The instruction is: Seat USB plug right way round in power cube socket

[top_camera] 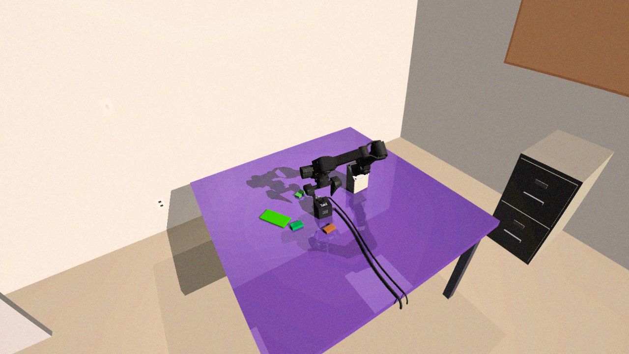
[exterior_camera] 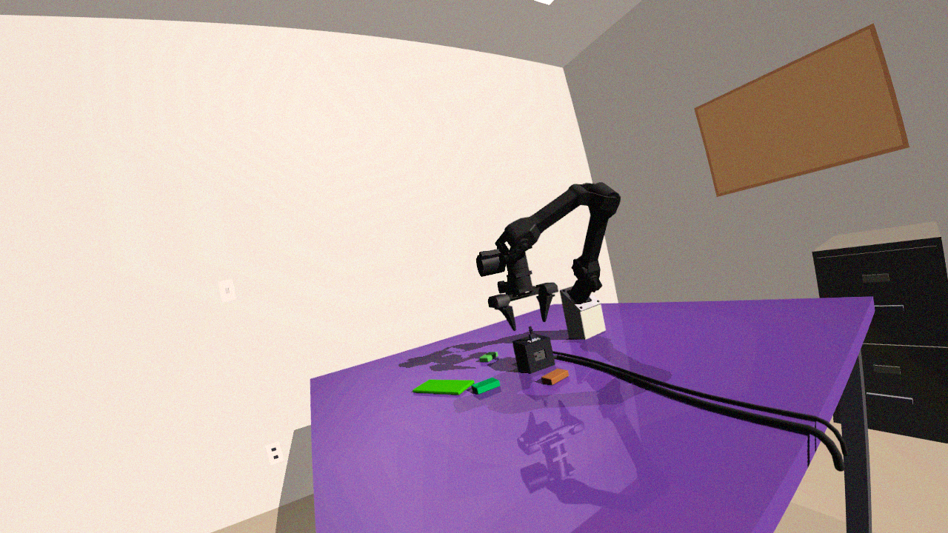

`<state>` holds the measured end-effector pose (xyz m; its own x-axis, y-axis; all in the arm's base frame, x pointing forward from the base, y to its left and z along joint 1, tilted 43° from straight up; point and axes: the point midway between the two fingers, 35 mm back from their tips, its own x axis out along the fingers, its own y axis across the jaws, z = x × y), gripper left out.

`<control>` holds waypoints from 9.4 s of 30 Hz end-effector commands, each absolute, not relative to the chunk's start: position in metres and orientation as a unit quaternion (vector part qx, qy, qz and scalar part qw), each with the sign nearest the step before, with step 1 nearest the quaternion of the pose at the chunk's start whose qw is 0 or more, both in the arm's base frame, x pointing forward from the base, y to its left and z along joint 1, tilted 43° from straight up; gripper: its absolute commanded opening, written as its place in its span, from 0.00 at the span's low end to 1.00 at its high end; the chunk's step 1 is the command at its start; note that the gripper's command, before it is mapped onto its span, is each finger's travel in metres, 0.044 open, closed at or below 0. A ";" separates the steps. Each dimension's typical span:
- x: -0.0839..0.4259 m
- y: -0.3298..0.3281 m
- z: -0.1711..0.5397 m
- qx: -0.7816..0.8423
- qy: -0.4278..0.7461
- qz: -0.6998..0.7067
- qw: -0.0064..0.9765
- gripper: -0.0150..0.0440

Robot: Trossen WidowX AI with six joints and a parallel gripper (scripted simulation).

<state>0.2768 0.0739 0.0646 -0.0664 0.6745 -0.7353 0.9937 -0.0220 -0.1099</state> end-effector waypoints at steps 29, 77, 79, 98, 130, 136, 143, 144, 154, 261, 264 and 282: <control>0.276 0.078 0.060 0.637 0.655 -0.324 0.246 0.25; 0.278 0.063 0.076 0.637 0.654 -0.325 0.246 0.25; 0.278 0.062 0.077 0.637 0.654 -0.325 0.246 0.25; 0.277 0.060 0.080 0.619 0.676 -0.281 0.286 0.25; 0.277 0.060 0.080 0.447 0.732 0.022 0.514 0.25; 0.277 0.060 0.080 0.405 0.728 0.079 0.548 0.25; 0.277 0.060 0.080 0.353 0.717 0.146 0.583 0.25; 0.277 0.060 0.080 0.346 0.715 0.155 0.587 0.25; 0.277 0.060 0.080 0.266 0.689 0.247 0.627 0.25; 0.277 0.065 0.078 -0.232 0.317 0.659 0.642 0.25; 0.277 0.065 0.078 -0.232 0.316 0.659 0.642 0.25; 0.278 0.067 0.077 -0.227 0.311 0.661 0.644 0.25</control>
<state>0.2773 0.0666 0.0777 -0.0674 0.7065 -0.7045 -0.9926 0.0237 0.1187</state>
